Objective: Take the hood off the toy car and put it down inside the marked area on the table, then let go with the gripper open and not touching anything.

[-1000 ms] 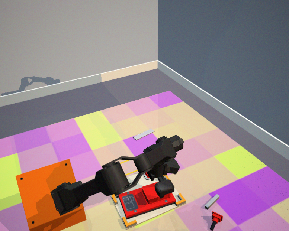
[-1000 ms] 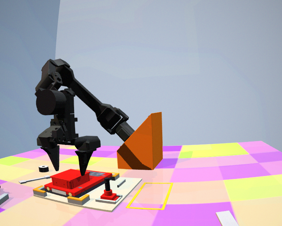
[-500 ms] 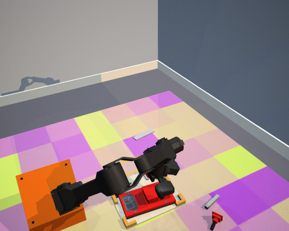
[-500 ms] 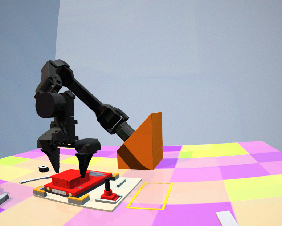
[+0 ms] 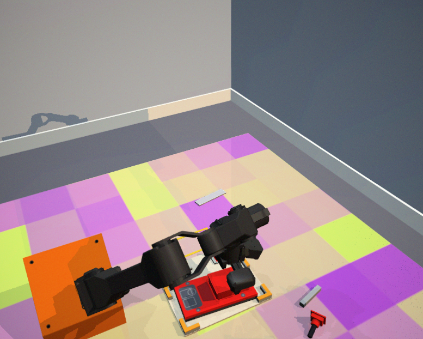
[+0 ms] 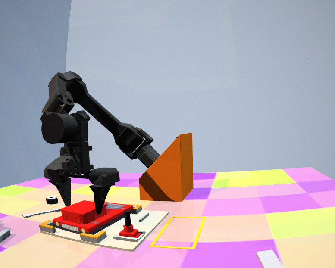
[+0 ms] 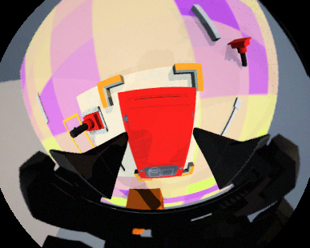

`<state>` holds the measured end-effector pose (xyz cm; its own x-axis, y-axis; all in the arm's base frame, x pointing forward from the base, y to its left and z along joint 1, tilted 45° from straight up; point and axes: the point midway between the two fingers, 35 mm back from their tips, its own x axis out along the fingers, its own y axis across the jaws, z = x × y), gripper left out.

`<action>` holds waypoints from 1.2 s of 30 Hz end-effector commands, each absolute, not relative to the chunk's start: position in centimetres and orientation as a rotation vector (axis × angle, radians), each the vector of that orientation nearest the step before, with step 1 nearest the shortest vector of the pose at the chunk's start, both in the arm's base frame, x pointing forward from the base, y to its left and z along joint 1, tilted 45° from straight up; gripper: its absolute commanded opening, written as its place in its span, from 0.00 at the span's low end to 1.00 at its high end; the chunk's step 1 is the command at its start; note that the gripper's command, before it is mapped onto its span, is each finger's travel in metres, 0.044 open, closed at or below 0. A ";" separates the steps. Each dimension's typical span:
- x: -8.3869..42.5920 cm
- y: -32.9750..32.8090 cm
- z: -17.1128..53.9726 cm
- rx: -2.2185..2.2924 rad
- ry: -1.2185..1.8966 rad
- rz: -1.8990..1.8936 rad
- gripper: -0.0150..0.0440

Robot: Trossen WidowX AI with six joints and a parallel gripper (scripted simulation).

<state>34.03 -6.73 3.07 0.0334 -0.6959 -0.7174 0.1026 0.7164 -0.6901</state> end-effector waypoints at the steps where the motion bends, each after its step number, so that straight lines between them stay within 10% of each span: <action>1: 33.7 -7.0 2.6 -0.539 1.427 -0.660 1.00; 11: 33.7 -7.2 2.5 -0.540 1.427 -0.660 1.00; 24: 34.0 -7.1 2.7 -0.529 1.417 -0.661 0.72; 36: 34.0 -6.6 3.2 -0.529 1.417 -0.660 0.25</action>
